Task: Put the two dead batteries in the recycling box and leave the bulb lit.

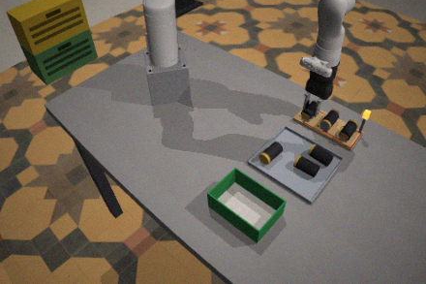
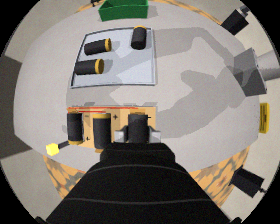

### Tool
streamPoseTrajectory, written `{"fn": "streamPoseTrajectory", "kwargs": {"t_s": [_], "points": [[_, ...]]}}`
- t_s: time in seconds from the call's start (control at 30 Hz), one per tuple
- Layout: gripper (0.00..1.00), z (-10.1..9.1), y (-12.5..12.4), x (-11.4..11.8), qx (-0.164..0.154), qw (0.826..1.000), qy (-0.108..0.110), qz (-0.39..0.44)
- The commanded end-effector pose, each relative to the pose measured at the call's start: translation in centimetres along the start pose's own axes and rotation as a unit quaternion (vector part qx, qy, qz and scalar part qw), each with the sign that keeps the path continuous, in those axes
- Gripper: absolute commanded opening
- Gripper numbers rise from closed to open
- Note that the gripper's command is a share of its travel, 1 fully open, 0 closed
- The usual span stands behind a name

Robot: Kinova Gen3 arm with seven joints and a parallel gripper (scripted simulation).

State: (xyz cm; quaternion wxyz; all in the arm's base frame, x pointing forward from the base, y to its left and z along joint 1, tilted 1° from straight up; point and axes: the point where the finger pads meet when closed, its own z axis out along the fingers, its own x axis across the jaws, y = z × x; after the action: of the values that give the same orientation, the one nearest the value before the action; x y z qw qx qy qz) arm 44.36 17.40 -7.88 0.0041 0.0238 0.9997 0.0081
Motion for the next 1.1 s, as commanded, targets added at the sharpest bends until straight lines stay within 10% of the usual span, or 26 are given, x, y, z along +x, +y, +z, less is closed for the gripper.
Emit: {"fn": "streamPoseTrajectory", "kwargs": {"t_s": [0.0,0.63,1.07], "points": [[0.57,-1.0,0.1,-0.2,-0.002,1.0,-0.003,0.0],[0.57,-4.7,0.1,-0.2,-0.002,1.0,-0.003,0.0],[0.57,-11.6,0.1,-0.1,-0.002,1.0,-0.003,0.0]]}}
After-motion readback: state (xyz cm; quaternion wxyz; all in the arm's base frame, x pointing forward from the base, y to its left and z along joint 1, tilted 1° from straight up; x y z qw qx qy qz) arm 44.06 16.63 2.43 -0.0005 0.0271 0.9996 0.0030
